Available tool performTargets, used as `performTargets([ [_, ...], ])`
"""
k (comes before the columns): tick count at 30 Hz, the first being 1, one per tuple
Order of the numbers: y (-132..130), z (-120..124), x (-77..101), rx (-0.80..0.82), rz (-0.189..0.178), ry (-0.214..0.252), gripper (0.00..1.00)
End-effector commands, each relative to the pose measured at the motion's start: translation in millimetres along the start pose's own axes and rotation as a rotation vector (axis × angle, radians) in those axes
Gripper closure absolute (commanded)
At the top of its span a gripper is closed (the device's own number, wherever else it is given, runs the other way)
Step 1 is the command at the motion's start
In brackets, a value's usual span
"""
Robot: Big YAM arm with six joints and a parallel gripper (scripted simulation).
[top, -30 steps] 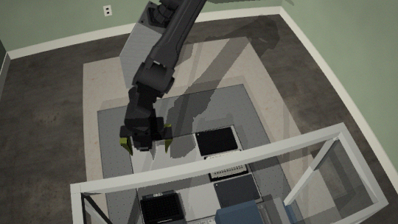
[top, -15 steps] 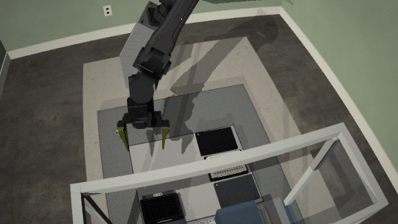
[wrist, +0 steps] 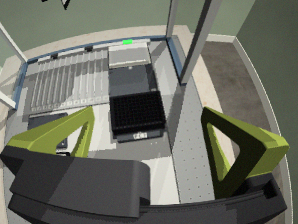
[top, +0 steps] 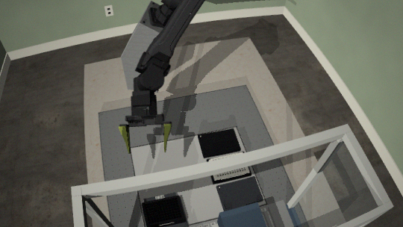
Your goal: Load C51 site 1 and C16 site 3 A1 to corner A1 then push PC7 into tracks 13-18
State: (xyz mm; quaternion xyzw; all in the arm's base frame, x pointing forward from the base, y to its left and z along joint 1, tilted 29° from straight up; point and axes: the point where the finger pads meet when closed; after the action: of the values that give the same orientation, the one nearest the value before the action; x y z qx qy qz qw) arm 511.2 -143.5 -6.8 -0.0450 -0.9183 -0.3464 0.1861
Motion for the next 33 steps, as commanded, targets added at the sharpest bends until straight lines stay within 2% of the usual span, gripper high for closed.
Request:
performTargets([
  [1, 16.0, -16.6, -14.0, -0.016, -0.050, -0.065, 0.00],
  [3, 30.6, -36.0, -16.9, -0.002, -0.069, -0.094, 0.00],
  [4, 28.5, -32.7, -20.8, -0.013, -0.055, -0.072, 0.00],
  [10, 33.8, -39.4, -34.2, -0.015, -0.053, -0.069, 0.00],
  [12, 25.9, -29.0, -44.5, -0.027, -0.036, -0.045, 0.00],
  [16, 38.7, -45.7, -55.5, -0.020, -0.047, -0.060, 0.00],
  [20, 37.9, -44.8, -71.1, -0.027, -0.038, -0.046, 0.00],
  [23, 49.8, -60.0, -78.3, -0.020, -0.049, -0.062, 0.00],
  [25, 49.8, -60.0, -78.3, -0.020, -0.049, -0.062, 0.00],
  [30, 50.3, -60.9, -97.5, -0.027, -0.039, -0.049, 0.00],
  [33, 64.7, -78.9, -103.4, -0.018, -0.054, -0.069, 0.00],
])
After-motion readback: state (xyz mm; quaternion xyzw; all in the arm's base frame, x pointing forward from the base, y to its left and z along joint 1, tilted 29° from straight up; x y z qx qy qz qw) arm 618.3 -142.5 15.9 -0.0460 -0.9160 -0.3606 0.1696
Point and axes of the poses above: the point where the finger pads meet when closed, its own x axis back along the fingers, its own y axis across the jaws, z = x × y, and after that the axes turned 13 degrees about -x, right-handed
